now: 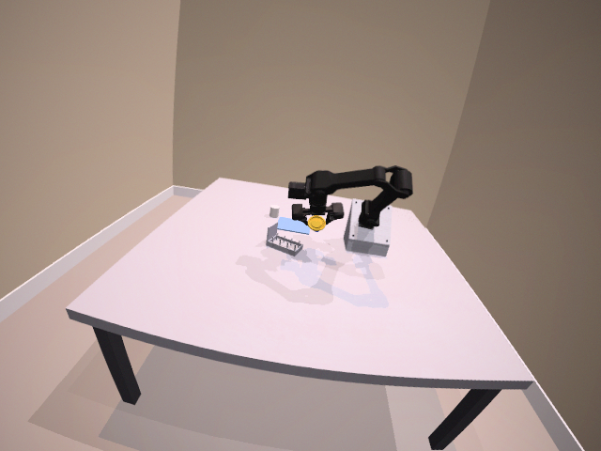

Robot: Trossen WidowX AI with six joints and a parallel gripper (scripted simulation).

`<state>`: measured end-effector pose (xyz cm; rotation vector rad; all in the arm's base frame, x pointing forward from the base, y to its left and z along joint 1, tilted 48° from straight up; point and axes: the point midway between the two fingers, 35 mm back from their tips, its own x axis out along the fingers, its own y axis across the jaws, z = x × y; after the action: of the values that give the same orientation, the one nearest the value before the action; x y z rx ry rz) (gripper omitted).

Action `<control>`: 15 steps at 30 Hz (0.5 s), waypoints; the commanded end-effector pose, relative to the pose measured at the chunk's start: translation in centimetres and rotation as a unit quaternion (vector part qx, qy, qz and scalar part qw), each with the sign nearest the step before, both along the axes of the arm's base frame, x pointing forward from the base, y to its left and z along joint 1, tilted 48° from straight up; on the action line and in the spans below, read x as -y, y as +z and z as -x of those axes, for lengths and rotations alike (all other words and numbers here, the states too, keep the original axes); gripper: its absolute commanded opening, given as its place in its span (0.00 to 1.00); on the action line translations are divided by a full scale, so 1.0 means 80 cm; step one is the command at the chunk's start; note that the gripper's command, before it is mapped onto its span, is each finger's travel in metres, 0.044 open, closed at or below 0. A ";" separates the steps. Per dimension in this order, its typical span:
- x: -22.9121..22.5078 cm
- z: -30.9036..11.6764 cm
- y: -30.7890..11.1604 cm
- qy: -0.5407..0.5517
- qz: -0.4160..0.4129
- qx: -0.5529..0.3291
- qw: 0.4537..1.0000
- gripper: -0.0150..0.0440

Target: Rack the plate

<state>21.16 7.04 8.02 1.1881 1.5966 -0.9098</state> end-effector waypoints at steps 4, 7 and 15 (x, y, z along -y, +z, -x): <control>-0.002 -0.004 -0.018 0.042 0.060 0.049 0.996 0.25; -0.003 -0.008 -0.026 0.059 0.088 0.074 0.992 0.25; -0.011 -0.020 -0.040 0.101 0.149 0.148 0.972 0.25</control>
<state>22.51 7.74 4.93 0.9116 1.3159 -0.7934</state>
